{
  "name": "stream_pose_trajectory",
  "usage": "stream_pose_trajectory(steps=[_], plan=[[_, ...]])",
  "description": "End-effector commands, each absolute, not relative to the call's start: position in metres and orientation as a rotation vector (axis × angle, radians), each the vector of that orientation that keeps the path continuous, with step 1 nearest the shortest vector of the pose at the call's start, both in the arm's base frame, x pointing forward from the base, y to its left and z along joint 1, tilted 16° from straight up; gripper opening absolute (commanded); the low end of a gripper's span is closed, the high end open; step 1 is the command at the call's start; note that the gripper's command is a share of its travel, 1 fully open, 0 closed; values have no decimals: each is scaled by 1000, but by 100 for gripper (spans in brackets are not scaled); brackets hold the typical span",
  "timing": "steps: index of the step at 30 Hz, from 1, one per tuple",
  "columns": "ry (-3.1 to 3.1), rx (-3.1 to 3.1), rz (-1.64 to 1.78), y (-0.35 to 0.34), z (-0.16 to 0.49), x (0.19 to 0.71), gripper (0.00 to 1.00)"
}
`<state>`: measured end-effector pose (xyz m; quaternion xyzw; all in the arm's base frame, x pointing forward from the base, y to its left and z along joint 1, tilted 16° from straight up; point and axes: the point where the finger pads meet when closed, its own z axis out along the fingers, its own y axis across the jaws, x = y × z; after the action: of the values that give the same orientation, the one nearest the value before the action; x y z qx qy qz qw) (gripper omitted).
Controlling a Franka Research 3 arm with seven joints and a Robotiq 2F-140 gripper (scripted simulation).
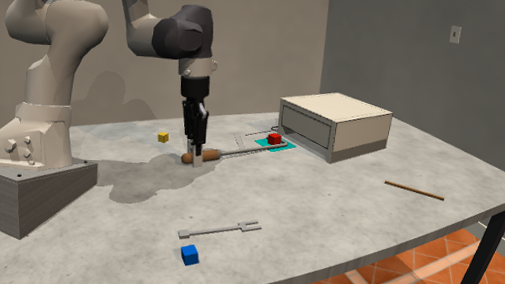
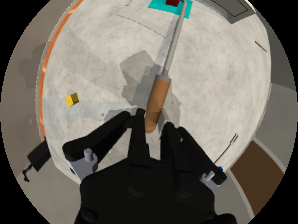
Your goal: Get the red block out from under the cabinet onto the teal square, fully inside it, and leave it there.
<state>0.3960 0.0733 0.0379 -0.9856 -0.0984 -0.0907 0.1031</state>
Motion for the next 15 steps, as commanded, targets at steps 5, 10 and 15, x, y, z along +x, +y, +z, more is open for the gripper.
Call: stream_pose_trajectory(steps=[5, 10, 15], plan=[[-291, -2909, -267, 72, 38, 397, 0], [-291, -2909, -267, 72, 38, 397, 0], [-291, -2909, -267, 72, 38, 397, 0]])
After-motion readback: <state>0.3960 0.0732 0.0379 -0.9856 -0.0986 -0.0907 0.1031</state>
